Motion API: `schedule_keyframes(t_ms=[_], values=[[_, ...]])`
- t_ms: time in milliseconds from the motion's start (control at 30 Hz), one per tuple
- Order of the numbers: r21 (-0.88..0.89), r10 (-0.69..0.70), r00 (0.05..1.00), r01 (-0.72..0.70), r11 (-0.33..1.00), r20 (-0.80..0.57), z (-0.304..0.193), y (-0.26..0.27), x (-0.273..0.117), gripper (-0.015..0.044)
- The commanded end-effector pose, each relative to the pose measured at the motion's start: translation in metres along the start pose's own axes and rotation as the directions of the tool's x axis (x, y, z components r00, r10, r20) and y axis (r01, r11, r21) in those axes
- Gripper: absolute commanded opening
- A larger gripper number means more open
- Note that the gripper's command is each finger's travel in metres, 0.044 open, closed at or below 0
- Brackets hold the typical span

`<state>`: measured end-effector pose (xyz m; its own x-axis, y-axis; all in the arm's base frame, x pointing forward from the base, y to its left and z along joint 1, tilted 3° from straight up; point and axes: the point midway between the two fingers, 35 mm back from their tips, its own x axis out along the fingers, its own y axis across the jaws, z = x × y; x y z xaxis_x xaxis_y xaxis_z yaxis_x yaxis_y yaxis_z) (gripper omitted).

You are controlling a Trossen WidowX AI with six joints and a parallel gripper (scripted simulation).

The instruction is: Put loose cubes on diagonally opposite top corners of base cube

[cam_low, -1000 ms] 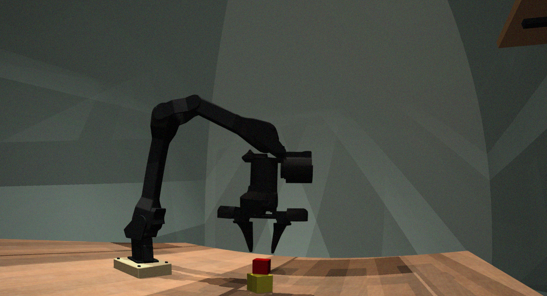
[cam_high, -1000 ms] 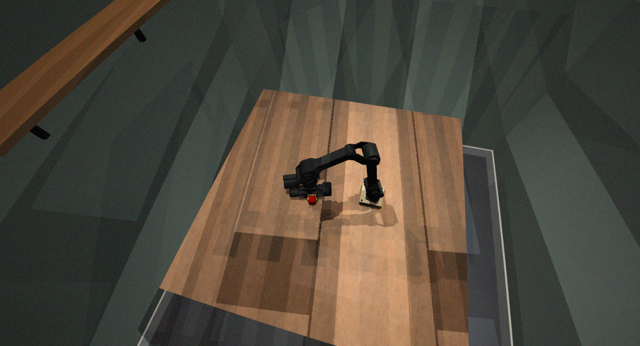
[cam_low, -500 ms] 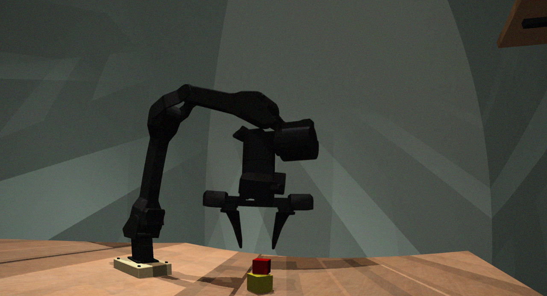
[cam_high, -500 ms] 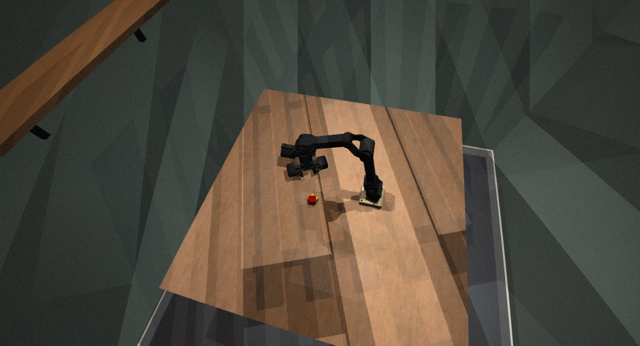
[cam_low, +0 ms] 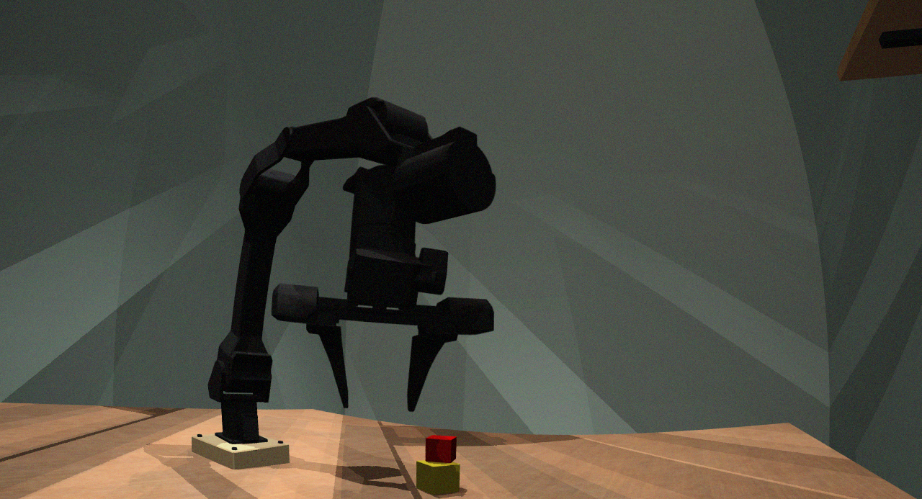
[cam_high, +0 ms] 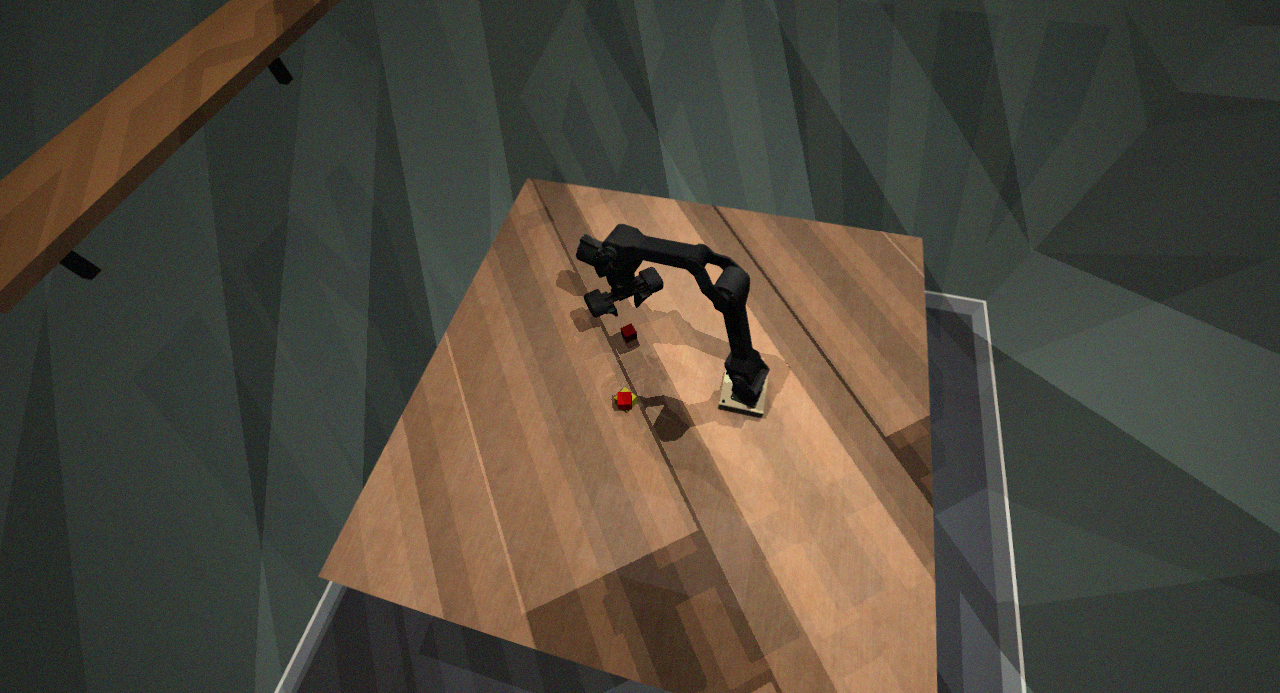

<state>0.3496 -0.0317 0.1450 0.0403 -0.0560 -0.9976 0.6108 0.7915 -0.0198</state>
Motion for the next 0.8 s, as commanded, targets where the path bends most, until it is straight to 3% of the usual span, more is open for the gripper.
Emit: schedule_keyframes(t_ms=[0, 300, 767], values=[[-0.021, -0.006, 1.000, 0.006, 1.000, -0.007, 0.001, 0.000, 0.003, 0.0265], [-0.021, -0.006, 1.000, 0.006, 1.000, -0.007, 0.001, 0.000, 0.063, 0.0265], [-0.021, -0.006, 1.000, 0.006, 1.000, -0.007, 0.000, 0.000, 0.082, 0.0265]])
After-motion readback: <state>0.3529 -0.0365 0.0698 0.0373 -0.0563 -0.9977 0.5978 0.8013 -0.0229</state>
